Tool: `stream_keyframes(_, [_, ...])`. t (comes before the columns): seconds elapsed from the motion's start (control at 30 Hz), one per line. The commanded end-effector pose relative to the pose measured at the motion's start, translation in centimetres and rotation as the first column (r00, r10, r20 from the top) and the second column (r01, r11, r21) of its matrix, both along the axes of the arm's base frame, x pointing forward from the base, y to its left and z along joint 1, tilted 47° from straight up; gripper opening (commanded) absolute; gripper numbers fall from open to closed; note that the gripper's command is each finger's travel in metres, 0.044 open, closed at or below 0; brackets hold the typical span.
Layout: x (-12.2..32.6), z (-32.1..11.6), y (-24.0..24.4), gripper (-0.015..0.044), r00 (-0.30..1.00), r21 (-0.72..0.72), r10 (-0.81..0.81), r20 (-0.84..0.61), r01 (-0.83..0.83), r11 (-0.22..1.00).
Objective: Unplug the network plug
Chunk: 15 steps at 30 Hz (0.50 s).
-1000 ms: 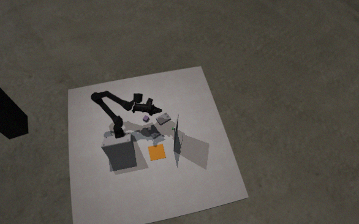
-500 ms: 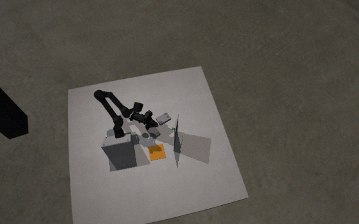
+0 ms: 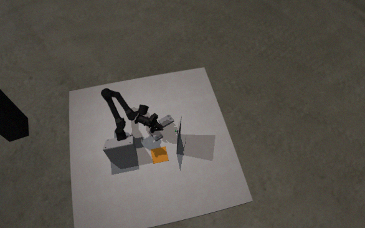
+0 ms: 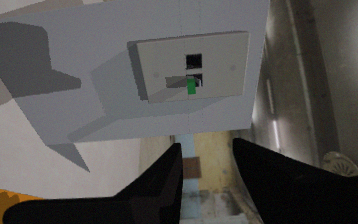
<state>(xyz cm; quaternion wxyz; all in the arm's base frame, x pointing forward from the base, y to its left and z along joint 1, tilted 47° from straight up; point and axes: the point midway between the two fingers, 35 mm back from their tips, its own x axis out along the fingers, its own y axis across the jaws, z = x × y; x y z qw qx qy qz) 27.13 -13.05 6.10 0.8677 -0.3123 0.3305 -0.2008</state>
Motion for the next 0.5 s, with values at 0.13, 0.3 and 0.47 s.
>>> stream_keyframes(0.13, [1.9, -0.4, -0.9, 0.0156, 1.0, -0.005, 0.005, 0.006, -0.005, 1.0])
stream_keyframes(0.3, [3.0, -0.9, -1.5, 0.0156, 1.0, -0.005, 0.005, 0.006, -0.005, 1.0])
stream_keyframes(0.47, [3.3, -1.1, -1.7, 0.0156, 1.0, -0.005, 0.005, 0.007, -0.005, 1.0])
